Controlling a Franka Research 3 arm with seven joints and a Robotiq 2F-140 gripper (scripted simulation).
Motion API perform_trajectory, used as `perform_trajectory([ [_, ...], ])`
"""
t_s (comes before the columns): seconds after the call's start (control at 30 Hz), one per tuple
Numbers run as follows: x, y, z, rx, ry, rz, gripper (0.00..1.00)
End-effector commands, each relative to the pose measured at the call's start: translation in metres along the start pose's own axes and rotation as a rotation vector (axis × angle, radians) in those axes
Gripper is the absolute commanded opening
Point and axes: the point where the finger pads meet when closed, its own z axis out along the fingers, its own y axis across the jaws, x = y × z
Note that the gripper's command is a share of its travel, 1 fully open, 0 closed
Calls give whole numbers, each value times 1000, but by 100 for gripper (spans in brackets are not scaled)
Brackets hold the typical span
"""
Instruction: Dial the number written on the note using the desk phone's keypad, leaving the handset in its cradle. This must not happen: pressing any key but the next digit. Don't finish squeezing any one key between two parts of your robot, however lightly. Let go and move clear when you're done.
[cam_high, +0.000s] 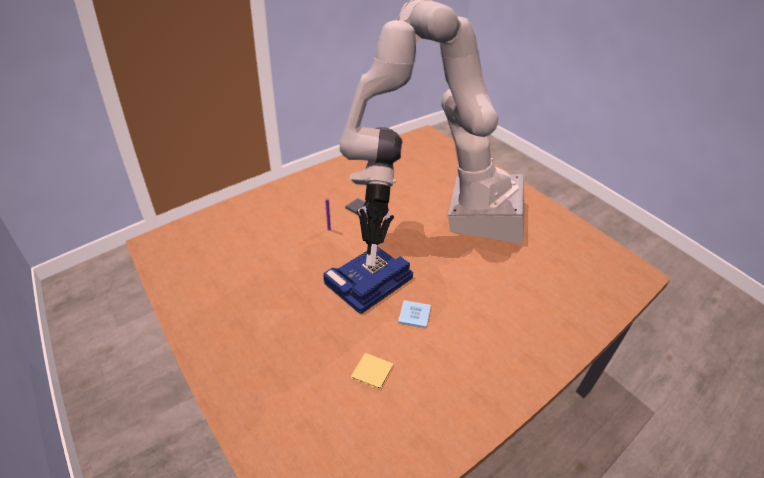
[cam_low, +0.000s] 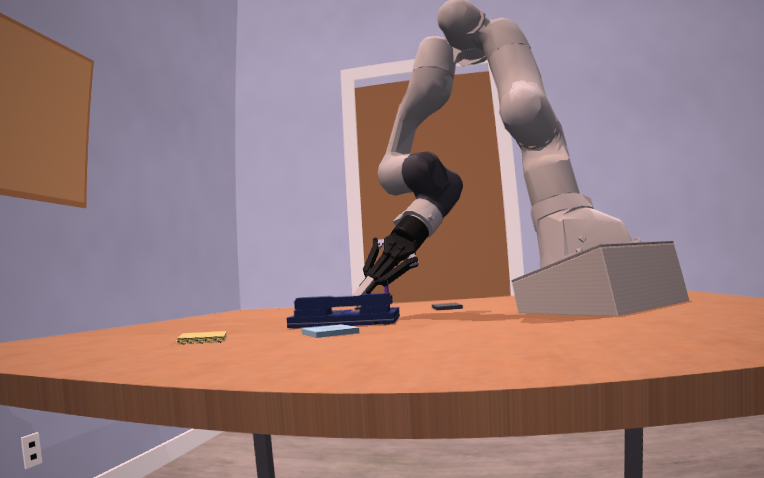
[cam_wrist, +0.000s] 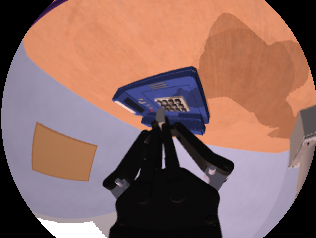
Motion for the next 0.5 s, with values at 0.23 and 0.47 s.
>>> perform_trajectory([
  [0.23,1,0,1,2,0,-6,0],
  [0.47,2,1,2,2,0,-6,0],
])
